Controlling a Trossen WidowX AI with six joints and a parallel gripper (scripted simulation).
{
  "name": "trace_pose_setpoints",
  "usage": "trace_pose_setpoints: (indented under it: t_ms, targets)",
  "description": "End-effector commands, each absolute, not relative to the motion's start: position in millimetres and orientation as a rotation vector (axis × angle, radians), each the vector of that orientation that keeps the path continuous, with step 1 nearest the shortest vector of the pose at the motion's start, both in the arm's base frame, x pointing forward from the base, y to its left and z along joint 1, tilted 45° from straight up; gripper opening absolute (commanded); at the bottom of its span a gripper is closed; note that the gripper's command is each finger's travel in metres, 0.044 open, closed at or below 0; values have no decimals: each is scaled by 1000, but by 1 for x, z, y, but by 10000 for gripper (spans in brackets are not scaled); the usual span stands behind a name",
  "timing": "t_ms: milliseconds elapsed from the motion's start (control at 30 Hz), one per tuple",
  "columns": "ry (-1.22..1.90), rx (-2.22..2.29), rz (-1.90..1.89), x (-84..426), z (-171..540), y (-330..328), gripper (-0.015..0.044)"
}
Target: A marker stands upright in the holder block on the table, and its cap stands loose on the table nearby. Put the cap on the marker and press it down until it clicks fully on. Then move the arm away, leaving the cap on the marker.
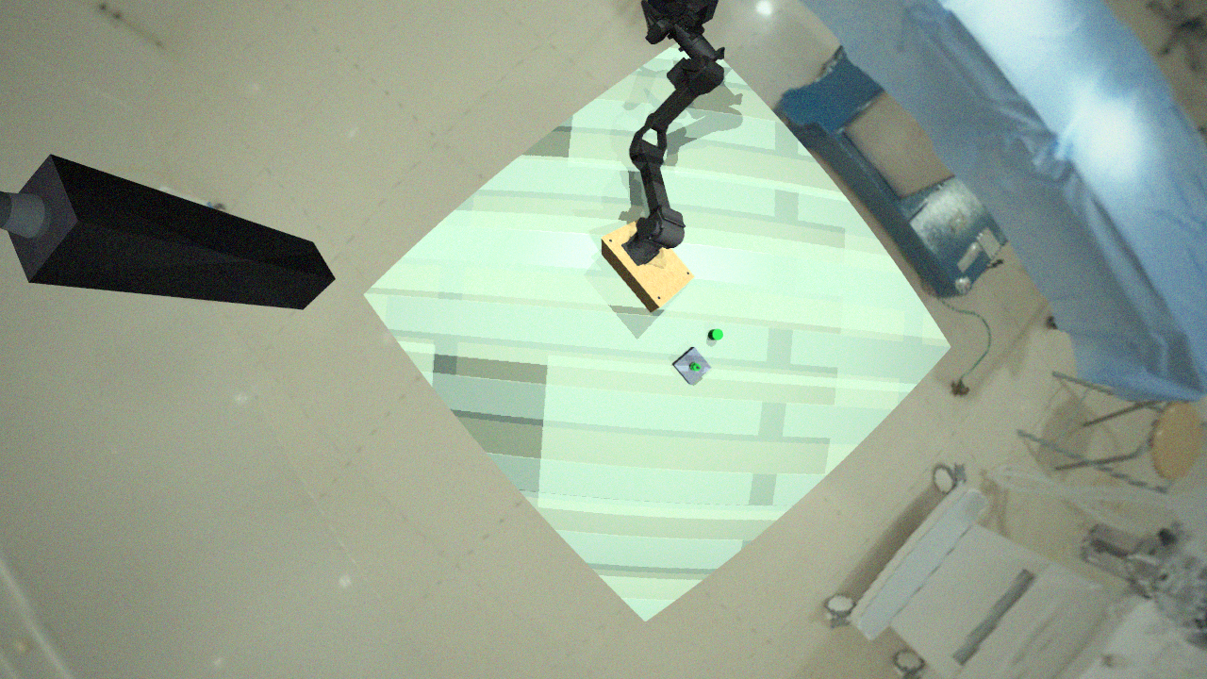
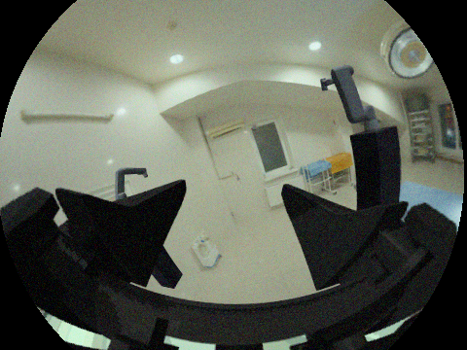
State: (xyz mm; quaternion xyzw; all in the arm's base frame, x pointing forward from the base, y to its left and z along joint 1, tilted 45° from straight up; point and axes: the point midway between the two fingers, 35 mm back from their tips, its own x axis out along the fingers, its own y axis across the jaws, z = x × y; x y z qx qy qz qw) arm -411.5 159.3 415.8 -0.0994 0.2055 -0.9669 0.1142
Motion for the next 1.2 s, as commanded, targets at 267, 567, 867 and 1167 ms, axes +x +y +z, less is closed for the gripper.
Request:
trace_pose_setpoints:
  t_ms: [267, 567, 867, 1167]
  targets:
    - [1258, -728, -2733, -360, 512, 121, 249]
    - [1937, -1269, -2496, -270, 604, 69, 249]
    - [2469, -1743, -2198, -174, 654, 28, 249]
    - [2848, -2215, -1763, -72, 672, -18, 249]
